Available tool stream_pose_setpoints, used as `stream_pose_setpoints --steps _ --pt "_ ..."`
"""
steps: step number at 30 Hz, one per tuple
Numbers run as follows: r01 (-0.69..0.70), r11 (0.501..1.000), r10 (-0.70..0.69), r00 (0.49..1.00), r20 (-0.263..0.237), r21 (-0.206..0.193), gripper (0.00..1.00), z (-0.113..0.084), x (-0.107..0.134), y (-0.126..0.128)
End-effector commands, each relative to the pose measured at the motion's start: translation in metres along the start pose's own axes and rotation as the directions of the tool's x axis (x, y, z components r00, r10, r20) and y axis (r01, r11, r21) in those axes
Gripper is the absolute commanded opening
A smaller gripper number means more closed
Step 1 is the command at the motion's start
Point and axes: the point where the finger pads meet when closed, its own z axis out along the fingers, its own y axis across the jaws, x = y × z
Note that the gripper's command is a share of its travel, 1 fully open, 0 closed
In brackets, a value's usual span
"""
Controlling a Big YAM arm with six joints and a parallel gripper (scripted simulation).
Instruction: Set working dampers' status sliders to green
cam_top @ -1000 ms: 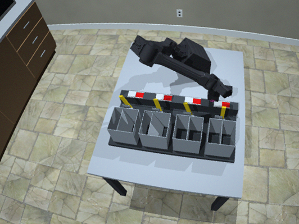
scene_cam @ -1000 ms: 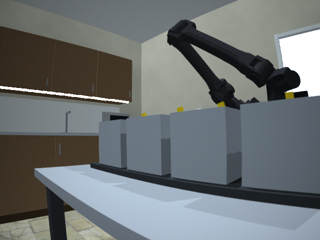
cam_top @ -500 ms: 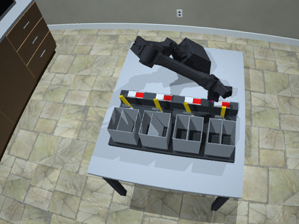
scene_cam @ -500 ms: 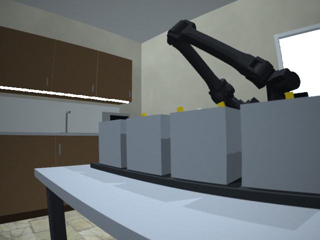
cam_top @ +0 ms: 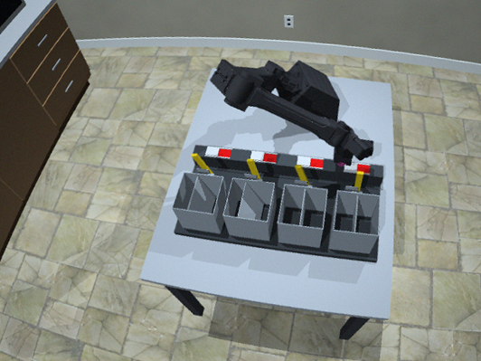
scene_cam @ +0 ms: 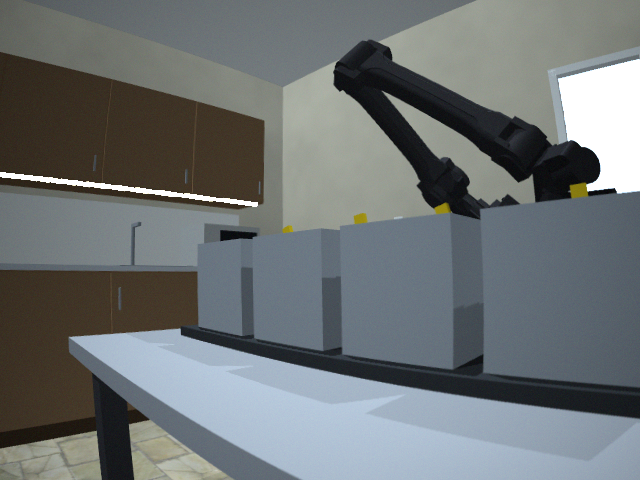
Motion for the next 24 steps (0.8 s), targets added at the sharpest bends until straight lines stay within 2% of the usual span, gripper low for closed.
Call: stream_pose_setpoints --steps 1,24 --pt "0.007 1.0 -0.007 1.0 -0.013 -0.015 0.0 0.0097 0.0047 0.0028" --pt "0.006 1.0 -0.006 1.0 -0.012 -0.014 0.0 0.0094 0.0033 0.0014"
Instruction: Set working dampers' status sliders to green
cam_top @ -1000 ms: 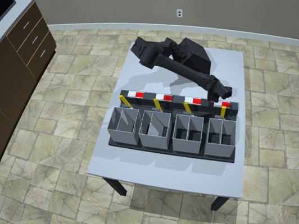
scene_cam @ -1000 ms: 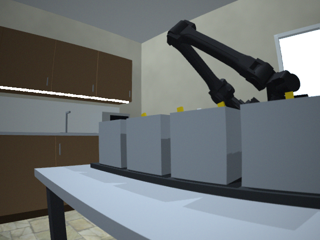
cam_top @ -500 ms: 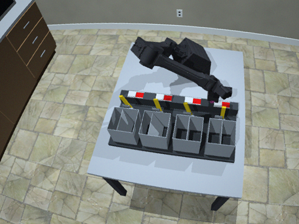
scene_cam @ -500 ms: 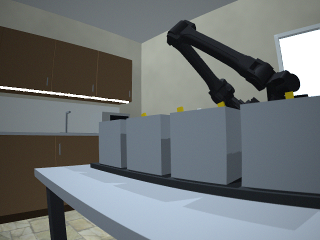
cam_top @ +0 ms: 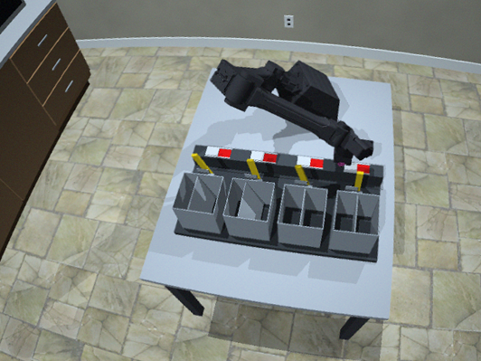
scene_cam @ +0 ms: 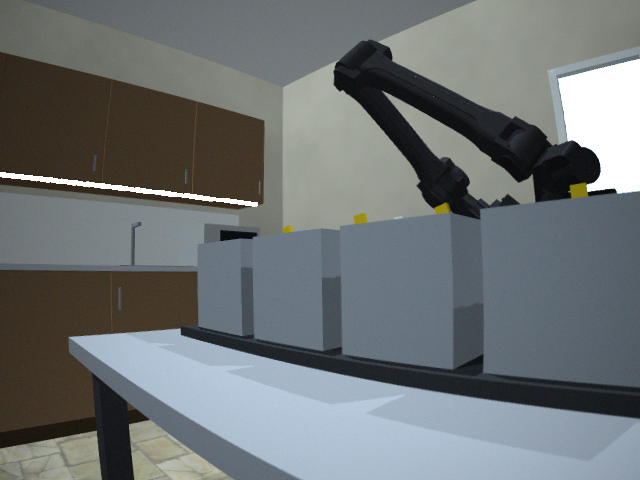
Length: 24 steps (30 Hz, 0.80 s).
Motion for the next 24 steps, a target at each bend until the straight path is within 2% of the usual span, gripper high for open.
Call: stream_pose_setpoints --steps 1,16,24 --pt "0.002 1.0 -0.002 1.0 -0.012 -0.013 0.0 0.0091 0.0031 0.0007" --pt "-0.011 1.0 0.011 1.0 -0.007 -0.009 0.0 0.007 -0.0035 -0.0069" --pt "-0.011 1.0 0.011 1.0 -0.014 -0.017 0.0 0.0078 -0.0017 -0.0022"
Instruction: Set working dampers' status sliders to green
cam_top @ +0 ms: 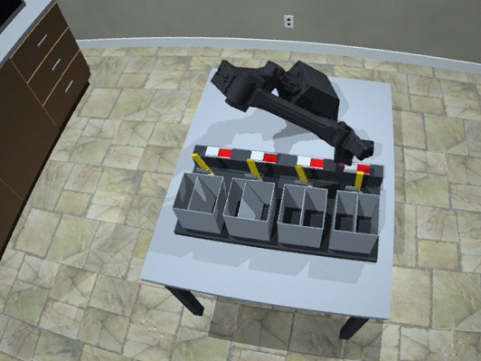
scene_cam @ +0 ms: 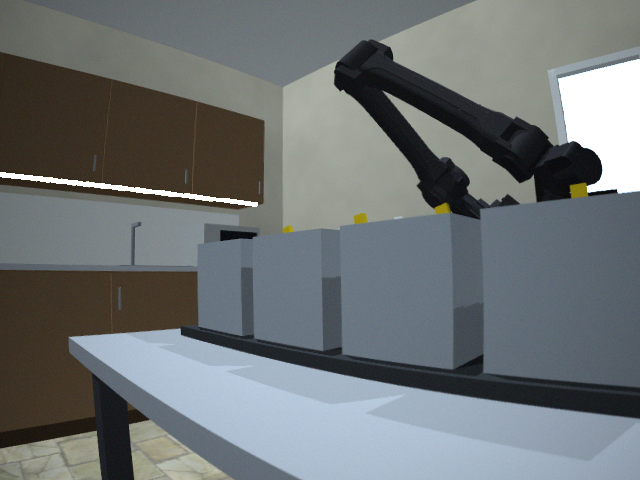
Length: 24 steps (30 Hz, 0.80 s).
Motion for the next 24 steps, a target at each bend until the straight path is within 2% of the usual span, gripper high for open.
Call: stream_pose_setpoints --steps 1,12,24 --pt "-0.018 1.0 0.018 1.0 -0.01 -0.014 0.0 0.006 -0.001 -0.004" --pt "-0.002 1.0 0.002 1.0 0.003 0.01 0.0 -0.003 -0.014 -0.004" --pt "-0.001 1.0 0.001 1.0 0.008 0.012 0.0 -0.004 -0.021 -0.004"
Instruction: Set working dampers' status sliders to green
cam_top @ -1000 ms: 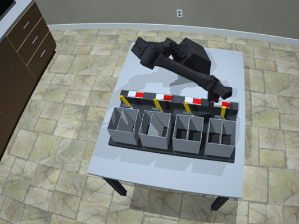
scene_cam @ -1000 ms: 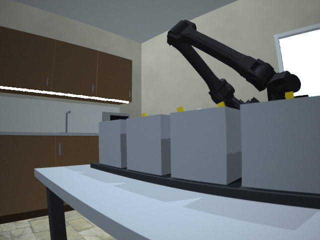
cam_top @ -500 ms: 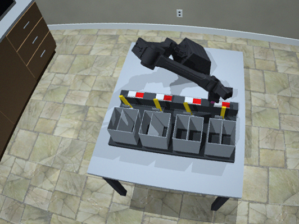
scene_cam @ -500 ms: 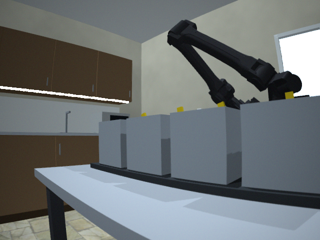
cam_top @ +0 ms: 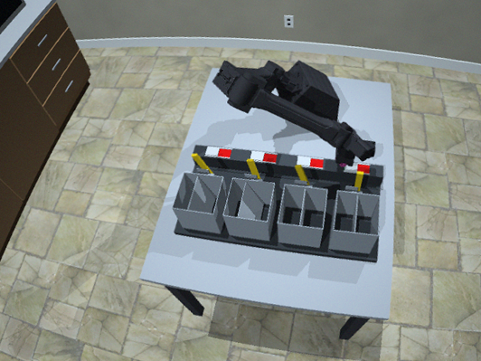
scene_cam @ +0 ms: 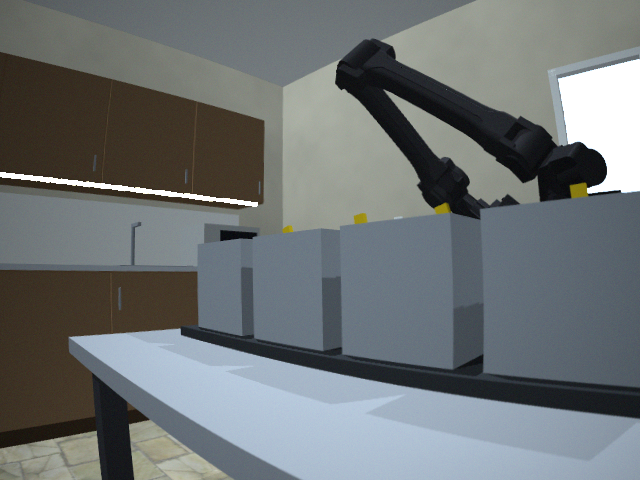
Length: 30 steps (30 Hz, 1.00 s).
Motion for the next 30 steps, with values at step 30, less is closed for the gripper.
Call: stream_pose_setpoints --steps 30 --pt "-0.003 1.0 0.002 1.0 0.014 0.015 0.0 -0.006 -0.032 -0.003"
